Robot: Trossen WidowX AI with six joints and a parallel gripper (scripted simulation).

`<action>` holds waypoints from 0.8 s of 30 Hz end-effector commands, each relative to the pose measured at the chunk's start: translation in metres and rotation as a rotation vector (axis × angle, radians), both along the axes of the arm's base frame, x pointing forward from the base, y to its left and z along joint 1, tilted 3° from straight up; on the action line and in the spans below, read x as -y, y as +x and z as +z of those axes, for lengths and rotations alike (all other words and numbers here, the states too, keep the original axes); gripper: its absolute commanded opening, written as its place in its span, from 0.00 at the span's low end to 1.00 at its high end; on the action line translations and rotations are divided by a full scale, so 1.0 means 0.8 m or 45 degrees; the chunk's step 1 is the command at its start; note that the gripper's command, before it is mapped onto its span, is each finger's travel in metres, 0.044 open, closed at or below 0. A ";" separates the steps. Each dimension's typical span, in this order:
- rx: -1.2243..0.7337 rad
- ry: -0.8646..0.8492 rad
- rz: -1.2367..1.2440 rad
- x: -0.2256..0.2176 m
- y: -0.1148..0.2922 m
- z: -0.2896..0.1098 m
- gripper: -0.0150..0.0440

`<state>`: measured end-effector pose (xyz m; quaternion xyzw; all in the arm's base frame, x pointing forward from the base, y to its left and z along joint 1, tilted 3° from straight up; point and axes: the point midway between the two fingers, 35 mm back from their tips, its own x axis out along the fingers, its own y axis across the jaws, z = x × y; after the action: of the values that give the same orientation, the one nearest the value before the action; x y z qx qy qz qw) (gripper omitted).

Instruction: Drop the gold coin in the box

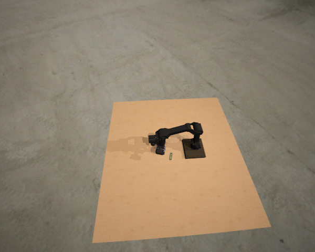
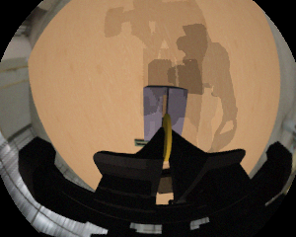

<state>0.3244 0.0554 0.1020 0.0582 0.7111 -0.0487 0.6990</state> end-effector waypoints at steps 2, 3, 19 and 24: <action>-0.002 -0.001 -0.004 0.000 -0.001 -0.001 0.25; -0.002 -0.001 -0.004 0.000 -0.001 -0.001 0.25; -0.006 -0.001 0.001 0.004 0.003 0.000 0.25; -0.006 -0.001 0.001 0.004 0.003 0.000 0.25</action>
<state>0.3269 0.0521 0.1021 0.0568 0.7129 -0.0479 0.6973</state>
